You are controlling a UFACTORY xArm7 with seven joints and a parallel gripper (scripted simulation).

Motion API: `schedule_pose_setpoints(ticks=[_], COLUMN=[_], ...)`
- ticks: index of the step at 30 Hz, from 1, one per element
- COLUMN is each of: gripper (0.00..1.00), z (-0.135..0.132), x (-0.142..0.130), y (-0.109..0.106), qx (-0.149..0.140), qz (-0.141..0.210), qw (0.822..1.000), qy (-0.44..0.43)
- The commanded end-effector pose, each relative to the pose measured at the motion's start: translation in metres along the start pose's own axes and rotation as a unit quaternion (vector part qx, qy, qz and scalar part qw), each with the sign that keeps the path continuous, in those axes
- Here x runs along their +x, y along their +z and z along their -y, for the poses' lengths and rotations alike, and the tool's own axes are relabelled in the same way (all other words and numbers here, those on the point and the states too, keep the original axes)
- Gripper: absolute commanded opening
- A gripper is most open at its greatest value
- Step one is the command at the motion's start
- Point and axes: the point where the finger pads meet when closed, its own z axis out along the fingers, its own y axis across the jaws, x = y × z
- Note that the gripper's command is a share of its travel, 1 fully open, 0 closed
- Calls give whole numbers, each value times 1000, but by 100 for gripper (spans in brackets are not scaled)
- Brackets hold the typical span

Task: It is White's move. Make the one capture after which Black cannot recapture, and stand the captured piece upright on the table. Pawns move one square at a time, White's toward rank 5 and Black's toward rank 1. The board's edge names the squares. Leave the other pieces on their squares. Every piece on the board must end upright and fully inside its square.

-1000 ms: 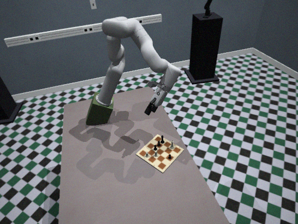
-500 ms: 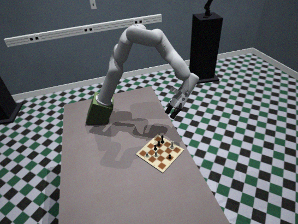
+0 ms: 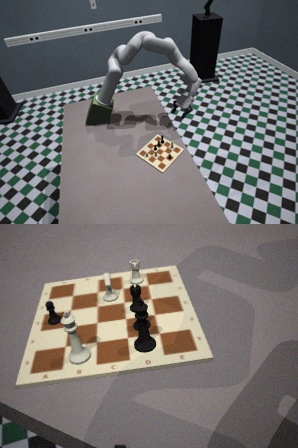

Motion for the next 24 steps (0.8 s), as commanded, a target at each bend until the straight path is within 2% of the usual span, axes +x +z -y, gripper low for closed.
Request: schedule_pose_setpoints(ticks=[1, 3, 5, 24], gripper=[100, 100, 100, 100], z=[-7, -18, -21, -21], x=[-24, -39, -44, -44], y=[-5, -7, -8, -8], qx=[8, 15, 17, 17], qz=[-3, -4, -4, -4], qw=[999, 998, 997, 997], qy=[-34, -61, -69, -70])
